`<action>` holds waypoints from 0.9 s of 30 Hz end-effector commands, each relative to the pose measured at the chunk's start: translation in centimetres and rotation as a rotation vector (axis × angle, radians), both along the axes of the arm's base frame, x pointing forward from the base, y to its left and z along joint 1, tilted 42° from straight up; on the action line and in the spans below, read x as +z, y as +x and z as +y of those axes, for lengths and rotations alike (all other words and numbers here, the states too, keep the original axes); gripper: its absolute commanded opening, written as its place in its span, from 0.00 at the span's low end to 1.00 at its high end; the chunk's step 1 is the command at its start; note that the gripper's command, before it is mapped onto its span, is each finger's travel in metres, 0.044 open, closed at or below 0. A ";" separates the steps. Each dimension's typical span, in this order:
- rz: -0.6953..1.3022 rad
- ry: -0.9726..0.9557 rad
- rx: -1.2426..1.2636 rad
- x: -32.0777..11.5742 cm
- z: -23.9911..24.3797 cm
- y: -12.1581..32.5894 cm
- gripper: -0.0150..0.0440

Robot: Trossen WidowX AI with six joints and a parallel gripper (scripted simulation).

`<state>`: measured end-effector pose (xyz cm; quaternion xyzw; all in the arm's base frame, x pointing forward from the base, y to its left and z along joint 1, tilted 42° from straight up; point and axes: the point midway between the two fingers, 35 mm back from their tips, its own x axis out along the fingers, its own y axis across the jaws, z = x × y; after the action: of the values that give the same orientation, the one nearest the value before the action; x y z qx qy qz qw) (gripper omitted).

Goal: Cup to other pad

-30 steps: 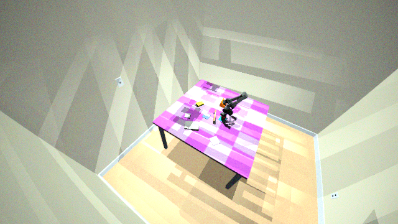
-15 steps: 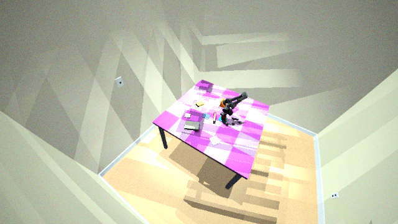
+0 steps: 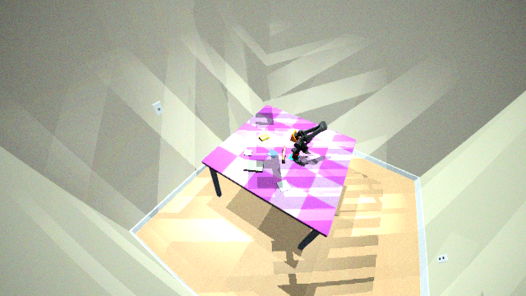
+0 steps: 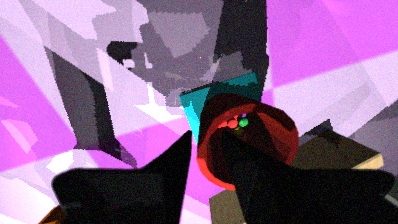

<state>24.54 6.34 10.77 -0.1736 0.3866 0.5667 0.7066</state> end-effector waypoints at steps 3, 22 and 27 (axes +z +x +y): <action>-0.003 -0.003 0.001 0.6 -0.5 0.1 0.47; 0.001 -0.002 0.002 2.2 -2.1 0.0 0.47; 0.001 -0.001 0.002 2.6 -2.5 0.0 0.47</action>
<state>24.48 4.16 13.10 -0.1719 0.3871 0.5674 0.7062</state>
